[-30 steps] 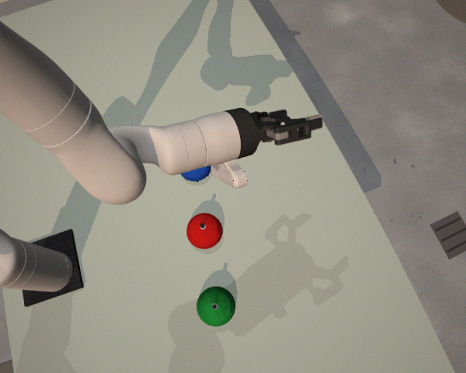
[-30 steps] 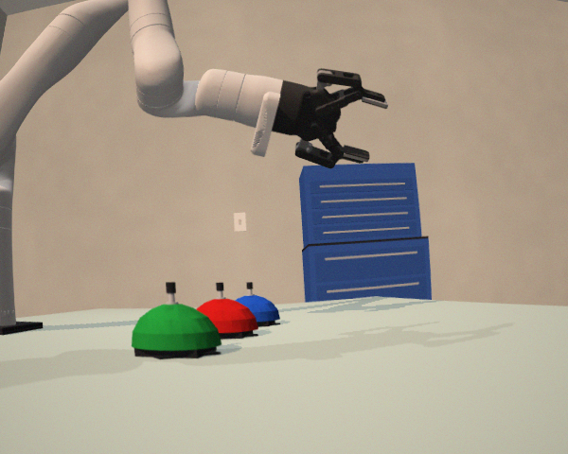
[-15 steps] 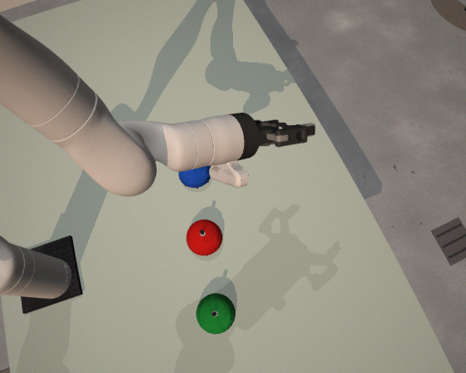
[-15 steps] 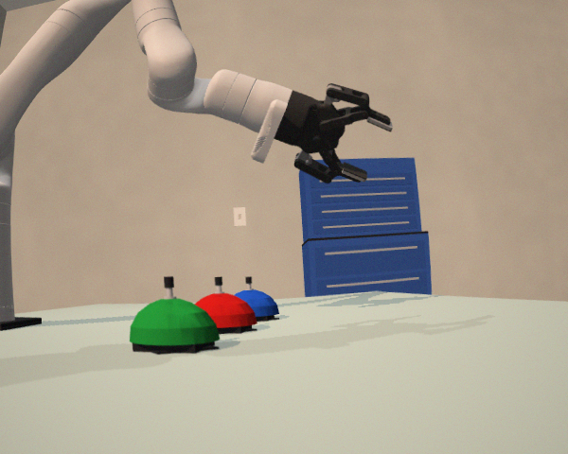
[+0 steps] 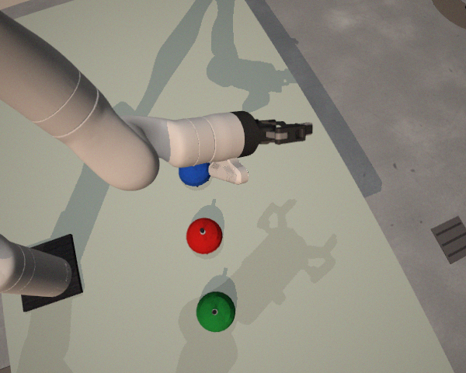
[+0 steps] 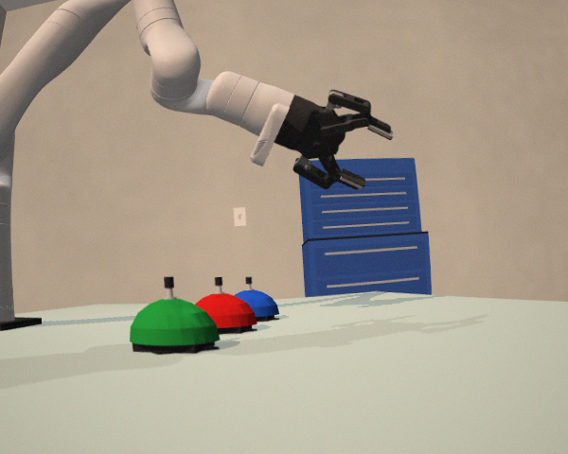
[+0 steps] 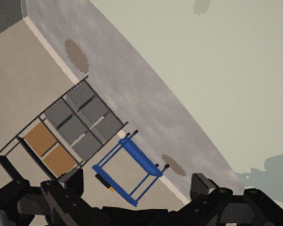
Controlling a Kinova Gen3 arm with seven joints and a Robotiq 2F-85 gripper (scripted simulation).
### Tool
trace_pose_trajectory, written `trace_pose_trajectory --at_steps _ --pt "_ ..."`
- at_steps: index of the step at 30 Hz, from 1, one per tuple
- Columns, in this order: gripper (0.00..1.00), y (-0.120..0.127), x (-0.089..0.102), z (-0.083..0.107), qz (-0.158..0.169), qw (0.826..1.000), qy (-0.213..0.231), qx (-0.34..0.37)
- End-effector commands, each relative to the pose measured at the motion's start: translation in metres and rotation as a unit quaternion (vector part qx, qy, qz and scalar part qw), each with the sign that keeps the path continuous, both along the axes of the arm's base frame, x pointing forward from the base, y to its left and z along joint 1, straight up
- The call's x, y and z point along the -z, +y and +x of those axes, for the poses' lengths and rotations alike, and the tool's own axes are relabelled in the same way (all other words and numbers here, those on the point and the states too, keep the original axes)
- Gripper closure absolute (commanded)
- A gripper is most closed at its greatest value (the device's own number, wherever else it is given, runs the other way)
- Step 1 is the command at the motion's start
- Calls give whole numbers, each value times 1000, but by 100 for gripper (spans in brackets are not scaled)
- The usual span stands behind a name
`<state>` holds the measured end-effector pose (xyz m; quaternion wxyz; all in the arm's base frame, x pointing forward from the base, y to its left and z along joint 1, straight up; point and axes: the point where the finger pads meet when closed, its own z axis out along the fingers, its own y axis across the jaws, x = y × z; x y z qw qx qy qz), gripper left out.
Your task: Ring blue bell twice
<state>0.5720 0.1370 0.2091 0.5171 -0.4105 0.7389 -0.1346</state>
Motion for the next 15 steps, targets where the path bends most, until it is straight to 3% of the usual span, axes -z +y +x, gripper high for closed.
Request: trace_pose_trajectory --at_steps 1,15 --pt "0 5 0 -1 2 1000 4 -4" --pt "0 10 11 -3 -5 1000 25 -10"
